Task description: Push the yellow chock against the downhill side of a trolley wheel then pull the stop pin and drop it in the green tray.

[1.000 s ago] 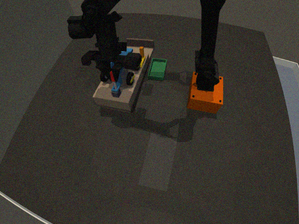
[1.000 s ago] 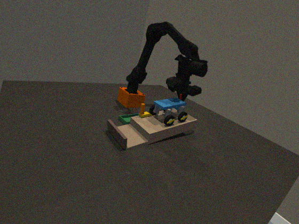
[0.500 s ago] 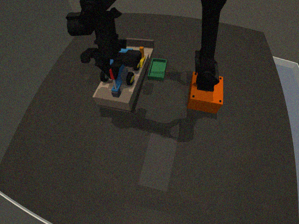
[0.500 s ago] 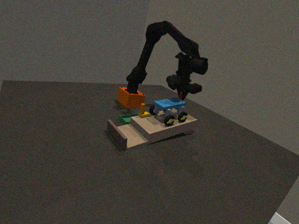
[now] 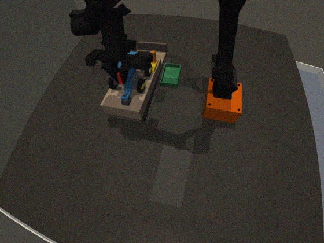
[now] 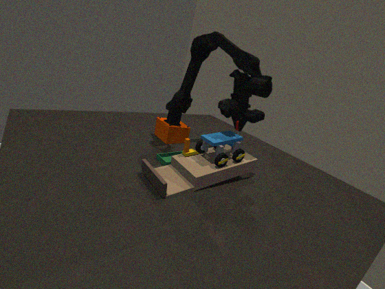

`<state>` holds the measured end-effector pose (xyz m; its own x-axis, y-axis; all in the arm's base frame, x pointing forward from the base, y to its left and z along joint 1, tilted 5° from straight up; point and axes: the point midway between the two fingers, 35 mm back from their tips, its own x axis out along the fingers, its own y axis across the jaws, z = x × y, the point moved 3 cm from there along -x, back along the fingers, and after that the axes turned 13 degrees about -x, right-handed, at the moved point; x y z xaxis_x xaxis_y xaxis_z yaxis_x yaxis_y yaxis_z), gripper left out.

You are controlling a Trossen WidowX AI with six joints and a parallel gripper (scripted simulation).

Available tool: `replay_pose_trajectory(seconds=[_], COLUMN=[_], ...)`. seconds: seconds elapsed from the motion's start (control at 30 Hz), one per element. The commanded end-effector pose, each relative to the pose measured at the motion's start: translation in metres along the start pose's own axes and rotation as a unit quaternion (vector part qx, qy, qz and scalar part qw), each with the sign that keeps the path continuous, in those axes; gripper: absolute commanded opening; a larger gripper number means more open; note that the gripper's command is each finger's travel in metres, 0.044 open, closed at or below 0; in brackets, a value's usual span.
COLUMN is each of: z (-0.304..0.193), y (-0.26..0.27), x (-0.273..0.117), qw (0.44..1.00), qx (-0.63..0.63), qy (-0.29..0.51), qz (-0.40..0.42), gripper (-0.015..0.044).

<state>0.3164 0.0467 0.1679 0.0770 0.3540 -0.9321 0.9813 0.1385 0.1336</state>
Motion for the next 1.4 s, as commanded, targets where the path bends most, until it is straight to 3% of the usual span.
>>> replay_pose_trajectory(seconds=[0.0, 0.6, 1.37], z=[-0.003, -0.031, -0.048], y=[0.001, 0.007, -0.068], x=[-0.003, 0.001, 0.005], qw=[1.0, 1.0, 1.0], qx=[-0.003, -0.003, -0.002], qy=[0.002, 0.003, 0.004], qz=[0.002, 0.003, 0.0], gripper=[0.0, 0.0, 0.0])
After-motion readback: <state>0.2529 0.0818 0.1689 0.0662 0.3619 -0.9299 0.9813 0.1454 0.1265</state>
